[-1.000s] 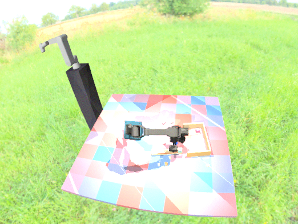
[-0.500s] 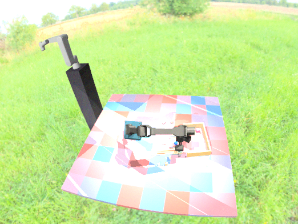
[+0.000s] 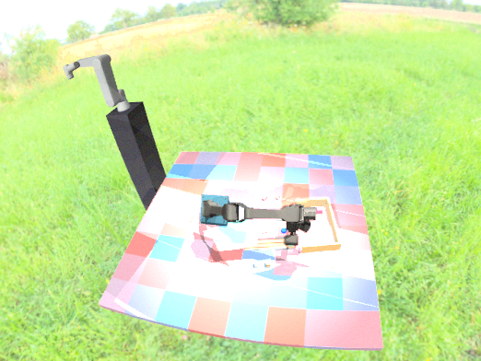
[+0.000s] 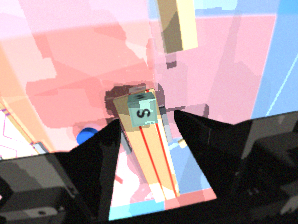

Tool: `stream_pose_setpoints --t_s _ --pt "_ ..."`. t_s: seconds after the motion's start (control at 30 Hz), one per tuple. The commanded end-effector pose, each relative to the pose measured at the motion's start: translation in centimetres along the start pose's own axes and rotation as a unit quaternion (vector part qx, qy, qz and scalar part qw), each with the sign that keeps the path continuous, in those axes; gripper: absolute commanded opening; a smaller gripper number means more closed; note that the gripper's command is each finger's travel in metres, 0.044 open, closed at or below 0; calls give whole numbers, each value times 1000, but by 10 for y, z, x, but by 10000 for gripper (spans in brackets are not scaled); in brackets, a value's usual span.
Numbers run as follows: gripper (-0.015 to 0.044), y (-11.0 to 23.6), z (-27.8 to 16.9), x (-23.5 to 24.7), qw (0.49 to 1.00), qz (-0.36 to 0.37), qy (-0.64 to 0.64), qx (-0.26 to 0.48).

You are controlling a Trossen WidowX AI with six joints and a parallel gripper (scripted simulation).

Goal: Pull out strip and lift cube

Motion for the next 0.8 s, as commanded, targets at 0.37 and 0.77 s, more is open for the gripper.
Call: stream_pose_setpoints --t_s 0.37,0.77 --pt "250 -28 -1 3 1000 -2 7 3" --pt "250 -41 -2 2 1000 -3 7 3"
Point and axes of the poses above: the point midway between the two fingers, 35 mm back from their tips, its own y axis back along the fingers, its own x axis across the jaws, z = x × y, the point moved 7 cm from there along y, back along the fingers, and after that the axes turned 8 degrees about -y, right-handed, at the moved point
